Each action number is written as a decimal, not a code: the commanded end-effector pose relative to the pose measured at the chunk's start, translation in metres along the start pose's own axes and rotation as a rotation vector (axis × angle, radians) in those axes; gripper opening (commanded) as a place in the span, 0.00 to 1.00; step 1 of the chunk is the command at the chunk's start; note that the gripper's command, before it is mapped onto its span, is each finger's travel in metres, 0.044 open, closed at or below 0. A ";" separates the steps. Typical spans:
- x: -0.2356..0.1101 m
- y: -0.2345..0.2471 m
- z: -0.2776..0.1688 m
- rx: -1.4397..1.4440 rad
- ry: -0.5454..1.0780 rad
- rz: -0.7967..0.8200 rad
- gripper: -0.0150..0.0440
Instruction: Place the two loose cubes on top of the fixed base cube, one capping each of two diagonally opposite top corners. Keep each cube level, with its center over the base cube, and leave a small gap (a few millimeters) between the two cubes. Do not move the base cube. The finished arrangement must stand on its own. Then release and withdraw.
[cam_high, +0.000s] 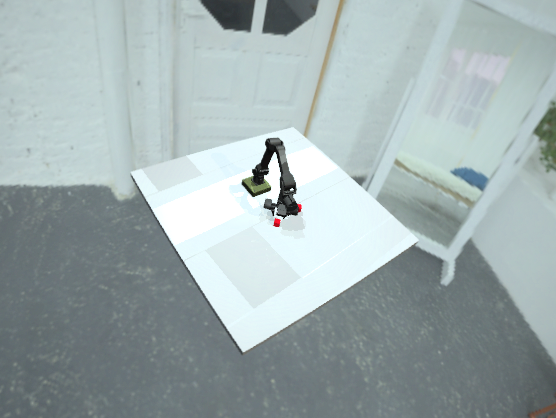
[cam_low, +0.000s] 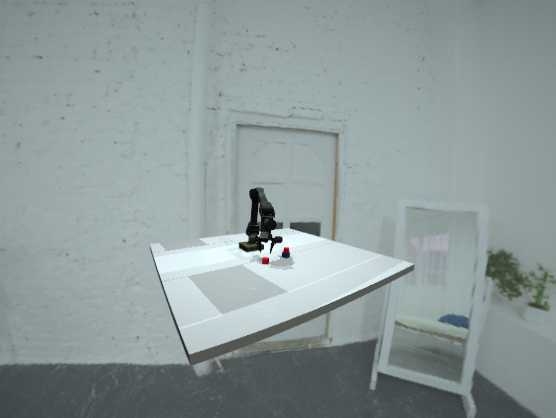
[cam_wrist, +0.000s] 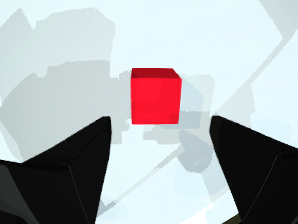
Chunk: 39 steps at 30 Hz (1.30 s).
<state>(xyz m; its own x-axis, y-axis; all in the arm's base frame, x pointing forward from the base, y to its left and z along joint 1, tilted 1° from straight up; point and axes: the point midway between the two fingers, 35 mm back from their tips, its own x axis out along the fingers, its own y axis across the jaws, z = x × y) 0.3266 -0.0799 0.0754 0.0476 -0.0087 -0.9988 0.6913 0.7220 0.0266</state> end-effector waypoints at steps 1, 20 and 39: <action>0.010 0.000 -0.001 -0.005 0.002 0.004 0.70; 0.035 0.000 -0.001 -0.005 0.002 0.004 0.70; 0.048 0.000 -0.001 -0.005 0.002 0.004 0.43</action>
<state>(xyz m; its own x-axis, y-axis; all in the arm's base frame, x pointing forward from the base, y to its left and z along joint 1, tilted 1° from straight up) 0.3301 -0.0806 0.0292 0.0547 -0.0096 -0.9985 0.6911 0.7221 0.0309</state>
